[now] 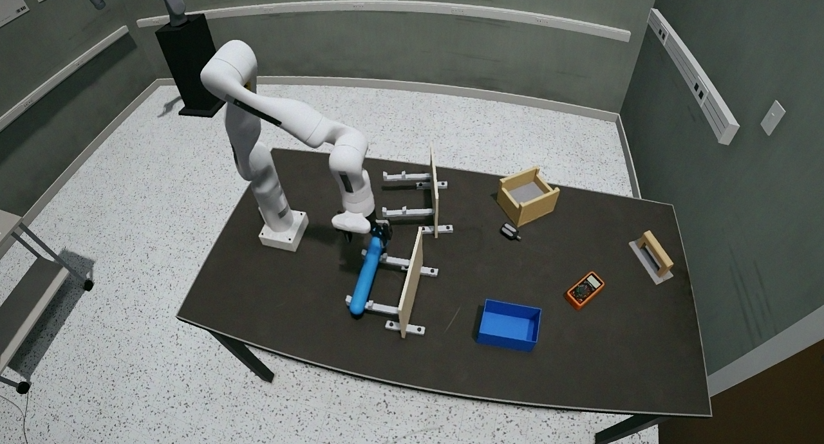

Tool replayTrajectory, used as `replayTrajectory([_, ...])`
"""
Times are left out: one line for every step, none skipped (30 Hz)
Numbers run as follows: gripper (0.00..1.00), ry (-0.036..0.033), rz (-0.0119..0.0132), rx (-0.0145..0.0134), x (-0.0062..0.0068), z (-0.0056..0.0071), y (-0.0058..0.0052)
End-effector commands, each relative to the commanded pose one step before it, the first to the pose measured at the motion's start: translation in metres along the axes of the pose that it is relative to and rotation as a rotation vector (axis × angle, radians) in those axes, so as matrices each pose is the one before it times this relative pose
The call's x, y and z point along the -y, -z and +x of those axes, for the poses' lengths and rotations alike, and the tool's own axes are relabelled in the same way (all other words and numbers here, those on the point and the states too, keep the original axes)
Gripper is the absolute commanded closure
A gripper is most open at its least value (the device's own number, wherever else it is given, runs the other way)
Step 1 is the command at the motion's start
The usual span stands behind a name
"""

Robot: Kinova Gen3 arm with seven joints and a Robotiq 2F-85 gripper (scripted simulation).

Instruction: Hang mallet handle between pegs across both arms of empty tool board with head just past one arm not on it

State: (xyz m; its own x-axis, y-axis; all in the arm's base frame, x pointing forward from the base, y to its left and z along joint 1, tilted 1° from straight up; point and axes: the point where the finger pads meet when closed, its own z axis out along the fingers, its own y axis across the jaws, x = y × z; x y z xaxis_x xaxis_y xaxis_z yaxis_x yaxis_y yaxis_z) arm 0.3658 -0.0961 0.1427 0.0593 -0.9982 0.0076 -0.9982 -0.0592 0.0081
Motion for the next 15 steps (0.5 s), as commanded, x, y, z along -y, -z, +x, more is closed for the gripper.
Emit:
replayTrajectory([0.00, 0.00351, 0.00013, -0.00046, 0.00013, -0.00250, -0.00118])
replayTrajectory([0.00, 0.00000, 0.00000, 0.00000, 0.00000, 0.00000, 0.00000])
replayTrajectory([0.00, -0.00048, 0.00031, -0.00006, 0.00007, 0.00000, -0.00006])
replayTrajectory([0.00, -0.00007, 0.00005, -0.00001, 0.00001, 0.00000, -0.00001])
replayTrajectory([0.00, 0.00000, 0.00000, 0.00000, 0.00000, 0.00000, 0.00000])
replayTrajectory([0.00, -0.00001, 0.00000, -0.00001, 0.00000, 0.00000, -0.00003])
replayTrajectory([0.00, -0.00005, -0.00002, -0.00005, 0.00001, 0.00002, -0.00022])
replayTrajectory([0.00, -0.00012, -0.00005, -0.00014, 0.00003, 0.00005, -0.00057])
replayTrajectory([0.00, -0.00021, -0.00010, -0.00025, 0.00006, 0.00009, -0.00103])
replayTrajectory([0.00, -0.00031, -0.00015, -0.00037, 0.00009, 0.00013, -0.00157])
replayTrajectory([0.00, -0.00041, -0.00021, -0.00049, 0.00011, 0.00016, -0.00217])
replayTrajectory([0.00, -0.00050, -0.00027, -0.00061, 0.00013, 0.00019, -0.00279])
replayTrajectory([0.00, -0.00056, -0.00033, -0.00070, 0.00014, 0.00020, -0.00341])
replayTrajectory([0.00, -0.00058, -0.00038, -0.00076, 0.00013, 0.00019, -0.00401])
replayTrajectory([0.00, -0.00056, -0.00043, -0.00078, 0.00010, 0.00015, -0.00456])
